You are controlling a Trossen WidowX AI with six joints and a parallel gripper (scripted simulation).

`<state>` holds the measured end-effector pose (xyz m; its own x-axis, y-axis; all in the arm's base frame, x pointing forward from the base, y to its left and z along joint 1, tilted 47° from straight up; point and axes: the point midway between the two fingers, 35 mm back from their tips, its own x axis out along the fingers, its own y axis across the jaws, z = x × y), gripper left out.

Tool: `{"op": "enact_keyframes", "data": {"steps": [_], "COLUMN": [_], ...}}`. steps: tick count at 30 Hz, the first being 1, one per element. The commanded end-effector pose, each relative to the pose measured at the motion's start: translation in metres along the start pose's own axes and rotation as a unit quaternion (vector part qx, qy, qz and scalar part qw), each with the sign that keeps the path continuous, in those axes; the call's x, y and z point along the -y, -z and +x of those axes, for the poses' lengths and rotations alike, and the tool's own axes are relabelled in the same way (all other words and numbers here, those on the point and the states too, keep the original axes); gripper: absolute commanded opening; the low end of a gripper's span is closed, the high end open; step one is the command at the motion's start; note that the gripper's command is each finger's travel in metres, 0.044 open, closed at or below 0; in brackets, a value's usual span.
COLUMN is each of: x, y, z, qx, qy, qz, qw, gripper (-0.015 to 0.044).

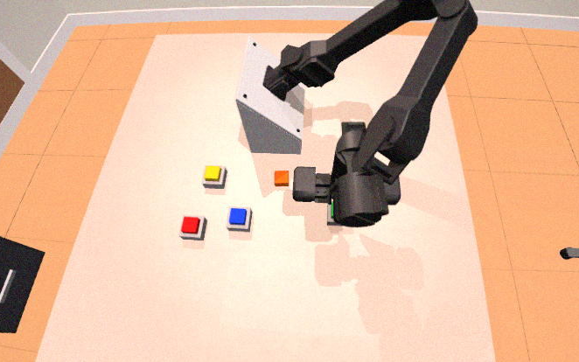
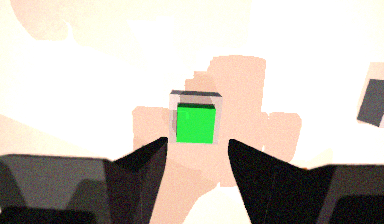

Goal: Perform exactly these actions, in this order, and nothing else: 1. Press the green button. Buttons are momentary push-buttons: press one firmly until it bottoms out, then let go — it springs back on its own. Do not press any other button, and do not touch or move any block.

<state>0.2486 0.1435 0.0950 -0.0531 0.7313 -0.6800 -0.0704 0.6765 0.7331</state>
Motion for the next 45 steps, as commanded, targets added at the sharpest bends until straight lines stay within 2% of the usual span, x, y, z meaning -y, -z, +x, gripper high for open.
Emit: {"op": "enact_keyframes", "data": {"steps": [1, 4, 16, 36, 45], "x": [0.001, 0.001, 0.001, 0.000, 0.000], "y": [0.000, 0.000, -0.001, -0.001, -0.001], "z": [0.006, 0.006, 0.007, 0.039, 0.040], "qx": [0.004, 0.004, 0.004, 0.004, 0.004], "qy": [-0.003, -0.003, -0.003, -0.004, -0.004], "qz": [0.005, 0.005, 0.005, 0.005, 0.005], "qw": [1.000, 1.000, 1.000, 1.000, 1.000], "gripper": [0.0085, 0.0020, 0.0020, 0.0020, 0.0020]}}
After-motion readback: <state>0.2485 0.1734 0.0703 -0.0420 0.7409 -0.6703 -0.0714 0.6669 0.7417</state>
